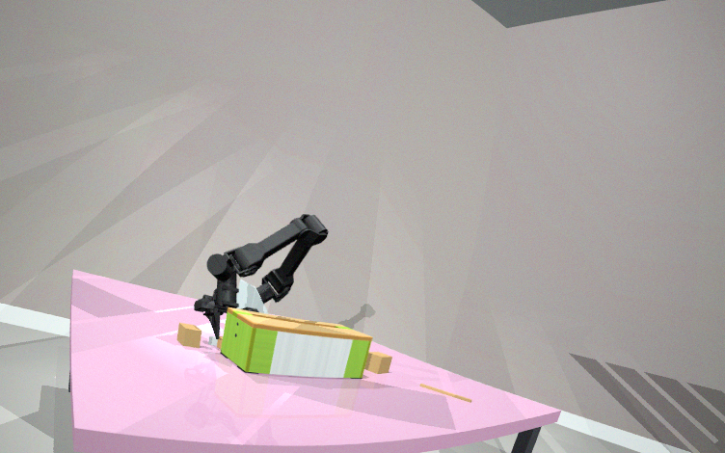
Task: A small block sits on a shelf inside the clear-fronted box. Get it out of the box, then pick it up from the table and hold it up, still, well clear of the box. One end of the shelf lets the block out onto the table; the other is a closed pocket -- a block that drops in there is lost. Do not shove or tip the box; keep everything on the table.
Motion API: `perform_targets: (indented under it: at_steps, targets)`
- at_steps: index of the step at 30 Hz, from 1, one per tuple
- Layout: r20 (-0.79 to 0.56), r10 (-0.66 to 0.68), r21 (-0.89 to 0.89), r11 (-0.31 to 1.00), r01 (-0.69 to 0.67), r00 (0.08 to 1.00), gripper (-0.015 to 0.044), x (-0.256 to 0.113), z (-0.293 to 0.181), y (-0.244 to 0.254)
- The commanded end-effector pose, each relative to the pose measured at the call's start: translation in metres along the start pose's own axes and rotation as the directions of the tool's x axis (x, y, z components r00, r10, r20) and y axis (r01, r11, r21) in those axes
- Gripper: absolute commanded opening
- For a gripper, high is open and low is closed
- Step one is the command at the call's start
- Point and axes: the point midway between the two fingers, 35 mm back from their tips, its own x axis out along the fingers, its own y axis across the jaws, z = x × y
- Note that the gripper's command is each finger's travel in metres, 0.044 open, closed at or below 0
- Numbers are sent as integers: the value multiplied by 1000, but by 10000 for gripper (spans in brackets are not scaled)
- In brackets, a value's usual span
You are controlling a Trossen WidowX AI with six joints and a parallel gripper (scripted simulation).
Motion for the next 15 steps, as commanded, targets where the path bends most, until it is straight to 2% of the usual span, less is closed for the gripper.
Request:
perform_targets:
  at_steps: [1, 11, 15]
  targets:
    - [-1, -6, 9, 1000, 6, 1000, 285, 8, 5, -2]
    - [-2, -9, 12, 1000, 9, 1000, 285, 19, 11, -4]
    - [-2, -9, 12, 1000, 9, 1000, 180, 19, 11, -4]
